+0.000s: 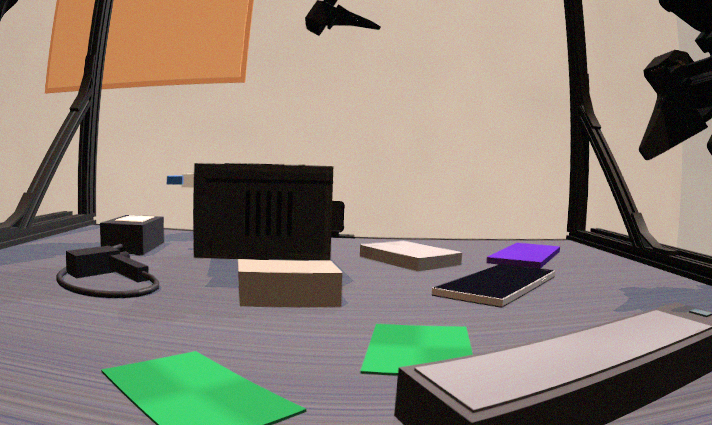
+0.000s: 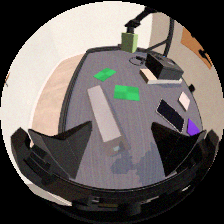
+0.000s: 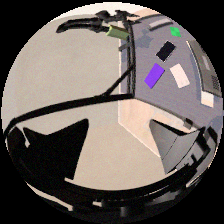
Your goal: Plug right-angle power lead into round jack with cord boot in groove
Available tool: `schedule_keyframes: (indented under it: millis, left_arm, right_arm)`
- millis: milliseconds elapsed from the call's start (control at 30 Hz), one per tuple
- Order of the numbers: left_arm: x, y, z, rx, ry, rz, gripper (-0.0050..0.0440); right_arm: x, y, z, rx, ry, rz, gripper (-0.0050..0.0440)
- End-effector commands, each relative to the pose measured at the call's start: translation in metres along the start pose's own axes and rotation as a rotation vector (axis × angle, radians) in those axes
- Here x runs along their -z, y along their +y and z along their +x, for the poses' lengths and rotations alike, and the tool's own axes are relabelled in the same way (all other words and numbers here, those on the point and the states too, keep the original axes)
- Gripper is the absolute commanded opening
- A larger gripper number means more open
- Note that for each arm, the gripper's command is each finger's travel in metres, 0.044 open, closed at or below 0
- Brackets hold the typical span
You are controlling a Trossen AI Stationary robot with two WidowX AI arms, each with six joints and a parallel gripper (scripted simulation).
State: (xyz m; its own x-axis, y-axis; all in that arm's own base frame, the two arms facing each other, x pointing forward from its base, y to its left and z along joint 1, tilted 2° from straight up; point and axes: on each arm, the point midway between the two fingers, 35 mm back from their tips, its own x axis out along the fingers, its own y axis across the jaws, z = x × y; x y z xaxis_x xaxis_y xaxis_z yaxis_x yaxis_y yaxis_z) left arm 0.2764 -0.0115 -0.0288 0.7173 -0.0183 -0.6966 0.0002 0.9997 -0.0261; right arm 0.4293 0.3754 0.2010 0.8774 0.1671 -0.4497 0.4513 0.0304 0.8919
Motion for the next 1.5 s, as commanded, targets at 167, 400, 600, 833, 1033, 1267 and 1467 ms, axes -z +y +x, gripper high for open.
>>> schedule_keyframes:
  millis: [167, 400, 600, 833, 1033, 1267, 1467]
  left_arm:
    - [0.0, 0.0, 0.0, 0.0, 0.0, 0.0, 0.04]
    - [0.0, 0.0, 0.0, 0.0, 0.0, 0.0, 0.04]
    - [0.0, 0.0, 0.0, 0.0, 0.0, 0.0, 0.04]
    - [0.0, 0.0, 0.0, 0.0, 0.0, 0.0, 0.04]
    - [0.0, 0.0, 0.0, -0.001, 0.0, -0.001, 0.04]
    - [-0.001, 0.001, 0.001, -0.003, 0.0, -0.003, 0.04]
    - [-0.001, 0.002, 0.001, -0.007, -0.001, -0.008, 0.04]
  right_arm:
    - [0.0, 0.0, 0.0, 0.0, 0.0, 0.0, 0.04]
    - [0.0, 0.0, 0.0, 0.0, 0.0, 0.0, 0.04]
    - [0.0, 0.0, 0.0, 0.0, 0.0, 0.0, 0.04]
    - [-0.001, -0.001, 0.001, 0.002, -0.001, -0.008, 0.04]
    - [-0.005, -0.003, 0.003, 0.009, -0.003, -0.033, 0.04]
    - [-0.011, -0.006, 0.006, 0.021, -0.006, -0.073, 0.04]
    - [-0.024, -0.013, 0.012, 0.044, -0.013, -0.146, 0.04]
